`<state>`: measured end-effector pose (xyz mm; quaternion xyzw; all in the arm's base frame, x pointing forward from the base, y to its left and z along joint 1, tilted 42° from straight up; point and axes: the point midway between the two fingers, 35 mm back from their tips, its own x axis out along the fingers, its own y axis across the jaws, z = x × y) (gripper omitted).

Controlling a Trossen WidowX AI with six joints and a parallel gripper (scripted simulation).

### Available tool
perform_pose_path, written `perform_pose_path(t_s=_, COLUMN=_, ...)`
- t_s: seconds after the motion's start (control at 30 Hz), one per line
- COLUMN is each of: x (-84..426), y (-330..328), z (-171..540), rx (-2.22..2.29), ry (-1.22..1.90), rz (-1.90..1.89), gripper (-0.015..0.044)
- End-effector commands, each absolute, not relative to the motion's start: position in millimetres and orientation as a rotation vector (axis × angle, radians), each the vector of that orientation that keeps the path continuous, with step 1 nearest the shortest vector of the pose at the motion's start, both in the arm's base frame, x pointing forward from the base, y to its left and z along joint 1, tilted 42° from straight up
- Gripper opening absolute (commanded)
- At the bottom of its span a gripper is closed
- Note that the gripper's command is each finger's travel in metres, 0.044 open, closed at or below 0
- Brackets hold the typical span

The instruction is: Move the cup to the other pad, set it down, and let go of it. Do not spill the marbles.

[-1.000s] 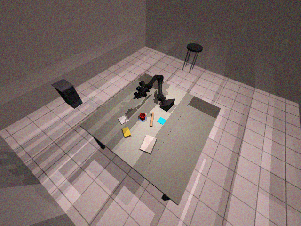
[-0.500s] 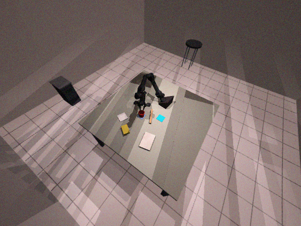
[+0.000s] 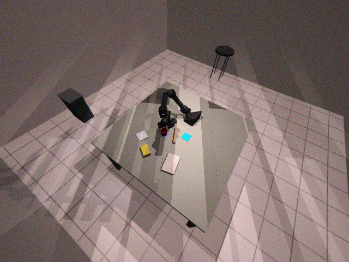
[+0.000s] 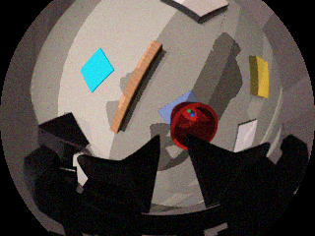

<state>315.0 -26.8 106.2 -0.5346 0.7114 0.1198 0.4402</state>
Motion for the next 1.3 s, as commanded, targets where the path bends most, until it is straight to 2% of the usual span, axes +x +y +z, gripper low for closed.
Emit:
perform_pose_path(t_s=0.0, x=317, y=-28, z=107, rx=-1.338, ry=1.764, rz=0.298, gripper=0.0148)
perform_pose_path(t_s=1.27, x=315, y=-69, z=62, rx=-1.340, ry=1.764, rz=0.295, gripper=0.0148)
